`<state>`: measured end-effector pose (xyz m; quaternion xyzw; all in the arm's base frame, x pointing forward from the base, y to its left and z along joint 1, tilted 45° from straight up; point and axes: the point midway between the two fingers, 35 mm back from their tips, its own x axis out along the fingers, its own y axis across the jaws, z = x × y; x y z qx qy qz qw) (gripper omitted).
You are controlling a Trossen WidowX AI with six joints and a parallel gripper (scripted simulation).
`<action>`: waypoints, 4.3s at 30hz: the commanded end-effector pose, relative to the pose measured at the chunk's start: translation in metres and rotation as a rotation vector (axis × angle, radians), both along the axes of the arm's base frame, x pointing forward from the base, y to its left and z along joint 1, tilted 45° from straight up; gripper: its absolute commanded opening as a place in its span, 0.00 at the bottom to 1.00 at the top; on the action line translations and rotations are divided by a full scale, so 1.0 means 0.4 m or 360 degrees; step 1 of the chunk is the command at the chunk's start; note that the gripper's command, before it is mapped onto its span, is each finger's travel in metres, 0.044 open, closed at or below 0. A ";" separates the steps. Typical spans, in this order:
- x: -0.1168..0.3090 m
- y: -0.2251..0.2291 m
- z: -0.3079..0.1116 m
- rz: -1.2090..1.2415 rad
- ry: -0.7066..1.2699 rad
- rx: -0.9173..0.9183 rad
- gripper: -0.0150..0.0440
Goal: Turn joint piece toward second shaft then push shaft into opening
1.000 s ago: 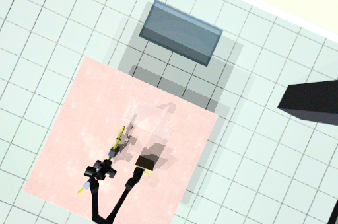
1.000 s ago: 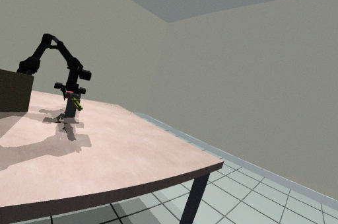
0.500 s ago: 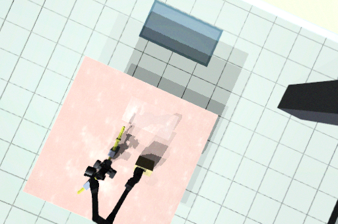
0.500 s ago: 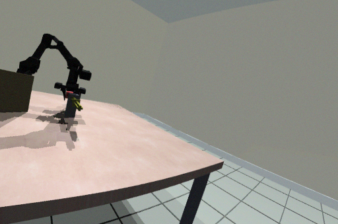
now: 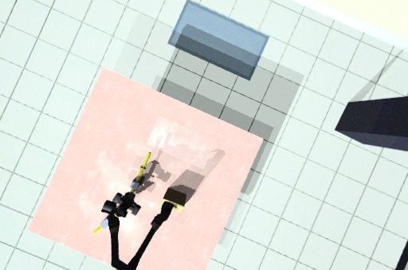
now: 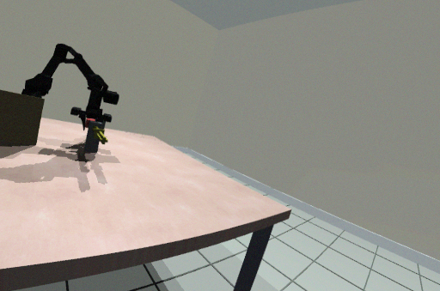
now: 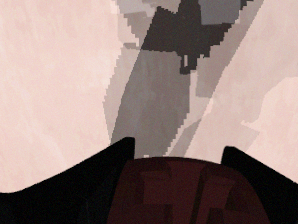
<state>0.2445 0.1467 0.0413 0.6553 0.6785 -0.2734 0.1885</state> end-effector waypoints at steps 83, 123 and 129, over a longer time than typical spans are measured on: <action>0.012 -0.007 0.005 0.0114 -0.0112 -0.0106 0.25; 0.018 -0.010 0.007 0.0174 -0.0168 -0.0160 0.81; 0.018 -0.010 0.007 0.0174 -0.0168 -0.0160 1.00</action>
